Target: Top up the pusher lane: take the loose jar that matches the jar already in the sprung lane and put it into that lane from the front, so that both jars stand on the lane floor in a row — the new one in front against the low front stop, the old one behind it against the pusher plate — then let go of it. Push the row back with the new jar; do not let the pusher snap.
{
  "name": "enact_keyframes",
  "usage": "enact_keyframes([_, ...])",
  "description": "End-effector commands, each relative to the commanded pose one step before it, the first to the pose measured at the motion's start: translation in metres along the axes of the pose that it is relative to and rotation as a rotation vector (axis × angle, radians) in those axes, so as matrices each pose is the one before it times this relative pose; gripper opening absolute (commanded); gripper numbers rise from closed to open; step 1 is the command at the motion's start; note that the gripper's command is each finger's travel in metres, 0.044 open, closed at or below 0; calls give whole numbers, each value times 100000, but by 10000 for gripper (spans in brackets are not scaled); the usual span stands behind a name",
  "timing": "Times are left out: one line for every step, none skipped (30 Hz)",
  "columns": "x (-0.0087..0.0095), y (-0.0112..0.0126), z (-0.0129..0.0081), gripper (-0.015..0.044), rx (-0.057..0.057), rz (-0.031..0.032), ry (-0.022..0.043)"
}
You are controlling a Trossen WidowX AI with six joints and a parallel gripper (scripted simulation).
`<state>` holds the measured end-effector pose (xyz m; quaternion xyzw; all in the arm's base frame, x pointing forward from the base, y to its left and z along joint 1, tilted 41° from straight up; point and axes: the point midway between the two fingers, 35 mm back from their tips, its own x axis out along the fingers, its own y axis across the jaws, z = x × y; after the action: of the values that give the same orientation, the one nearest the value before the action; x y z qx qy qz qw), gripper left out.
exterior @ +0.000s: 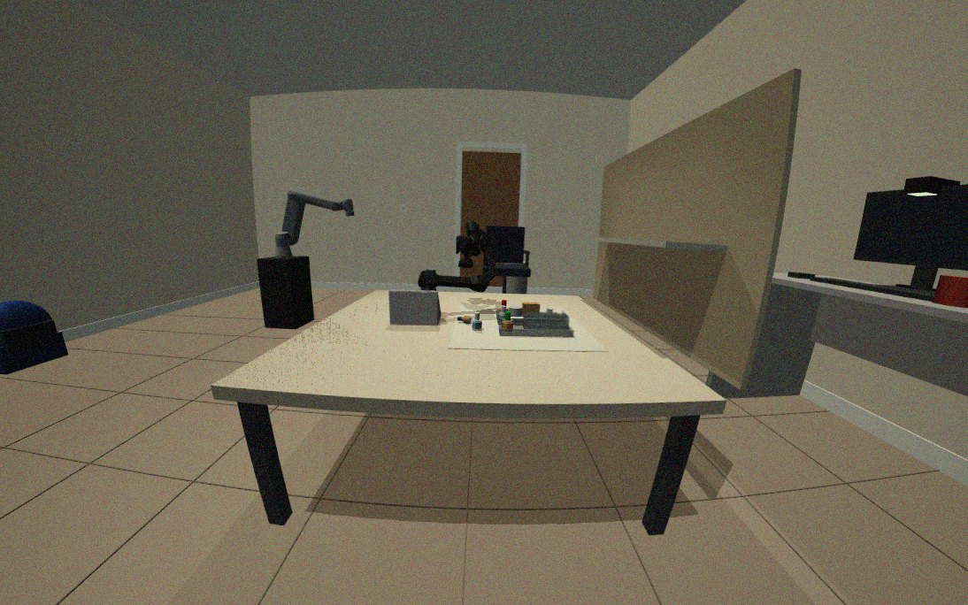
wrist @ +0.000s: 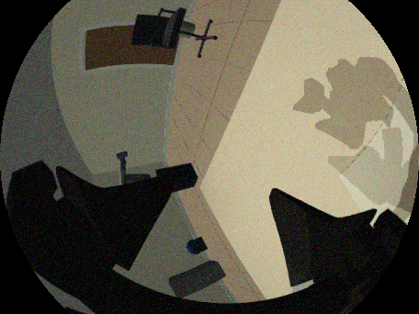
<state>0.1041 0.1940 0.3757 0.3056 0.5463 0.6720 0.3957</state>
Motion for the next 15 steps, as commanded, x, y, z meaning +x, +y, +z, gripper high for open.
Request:
enact_keyframes([35, 52, -101, 426, -436, 21, 334])
enact_keyframes([103, 155, -302, 440, -1309, 67, 1001])
enact_keyframes([170, 260, -501, 440, -2182, 128, 1667])
enact_keyframes([238, 370, -695, 440, -3054, 213, 2331])
enact_keyframes([304, 484, -880, 440, -3911, 330, 2977])
enact_keyframes([291, 474, -819, 440, -3708, 372, 2813])
enact_keyframes([227, 375, -615, 440, -2838, 323, 2146])
enact_keyframes([159, 266, -419, 440, -1965, 243, 1482])
enact_keyframes([199, 293, -400, 440, -1888, 293, 1589])
enact_keyframes([293, 439, -585, 440, -2783, 464, 2346])
enact_keyframes([399, 617, -803, 440, -3865, 702, 3237])
enact_keyframes([595, 966, -1221, 440, -5968, 1209, 4944])
enact_keyframes([638, 1092, -1298, 440, -6560, 1499, 5350])
enact_keyframes([628, 1128, -1252, 440, -6582, 1675, 5271])
enact_keyframes([617, 1162, -1205, 440, -6606, 1844, 5185])
